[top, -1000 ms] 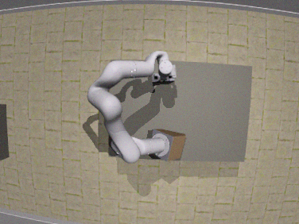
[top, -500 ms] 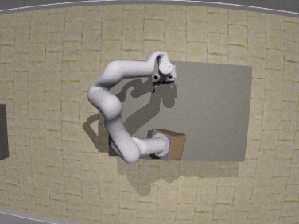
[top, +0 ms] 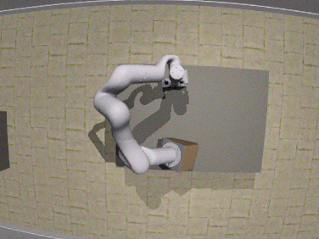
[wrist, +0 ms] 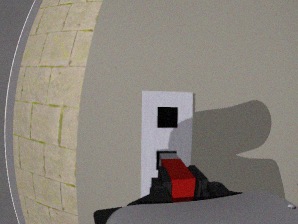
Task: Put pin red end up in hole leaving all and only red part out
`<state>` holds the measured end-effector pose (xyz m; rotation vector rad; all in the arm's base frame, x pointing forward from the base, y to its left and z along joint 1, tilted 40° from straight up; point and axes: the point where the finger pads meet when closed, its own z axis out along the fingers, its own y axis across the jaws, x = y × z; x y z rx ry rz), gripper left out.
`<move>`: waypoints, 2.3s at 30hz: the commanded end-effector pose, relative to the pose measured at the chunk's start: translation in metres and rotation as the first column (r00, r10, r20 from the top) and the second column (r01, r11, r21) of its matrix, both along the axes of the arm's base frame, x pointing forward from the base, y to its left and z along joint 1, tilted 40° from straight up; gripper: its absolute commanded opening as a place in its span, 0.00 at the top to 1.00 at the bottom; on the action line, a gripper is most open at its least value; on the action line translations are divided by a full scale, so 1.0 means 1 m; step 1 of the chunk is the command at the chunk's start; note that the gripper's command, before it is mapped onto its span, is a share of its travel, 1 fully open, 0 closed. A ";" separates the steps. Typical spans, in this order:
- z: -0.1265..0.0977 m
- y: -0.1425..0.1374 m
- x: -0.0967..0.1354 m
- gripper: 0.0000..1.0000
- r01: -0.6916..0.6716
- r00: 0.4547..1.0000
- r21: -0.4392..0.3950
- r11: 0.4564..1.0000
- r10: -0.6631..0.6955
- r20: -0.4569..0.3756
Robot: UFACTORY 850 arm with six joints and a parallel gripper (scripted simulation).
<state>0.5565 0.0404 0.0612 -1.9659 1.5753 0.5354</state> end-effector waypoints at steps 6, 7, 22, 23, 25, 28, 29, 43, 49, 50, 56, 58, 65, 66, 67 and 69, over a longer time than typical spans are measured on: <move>0.001 -0.001 0.001 1.00 0.001 1.000 0.000 1.000 -0.001 0.002; 0.001 -0.001 0.001 1.00 0.001 1.000 0.000 1.000 -0.001 0.002; -0.003 0.002 0.001 1.00 0.001 1.000 0.000 1.000 -0.001 0.002; -0.003 0.002 0.001 1.00 0.001 1.000 0.000 1.000 -0.001 0.002; -0.003 0.002 0.001 1.00 0.001 1.000 0.000 1.000 -0.001 0.002; -0.002 0.003 0.002 1.00 0.001 1.000 0.000 1.000 -0.001 0.002; -0.002 0.003 0.002 1.00 0.001 1.000 0.000 1.000 -0.001 0.002; -0.002 0.003 0.002 1.00 0.001 1.000 0.000 1.000 -0.001 0.002; -0.006 0.004 0.002 1.00 0.001 1.000 0.000 1.000 -0.001 0.002; -0.006 0.004 0.002 1.00 0.001 1.000 0.000 1.000 -0.001 0.002; -0.006 0.004 0.002 1.00 0.001 1.000 0.000 1.000 -0.001 0.002; -0.006 0.004 0.002 1.00 0.001 1.000 0.000 1.000 -0.001 0.002; -0.005 0.005 0.001 1.00 0.001 1.000 0.000 1.000 -0.001 0.002; -0.005 0.005 0.001 1.00 0.001 1.000 0.000 1.000 -0.001 0.002; -0.005 0.005 0.001 1.00 0.001 1.000 0.000 1.000 -0.001 0.002; -0.005 0.005 0.001 1.00 0.001 1.000 0.000 1.000 -0.001 0.002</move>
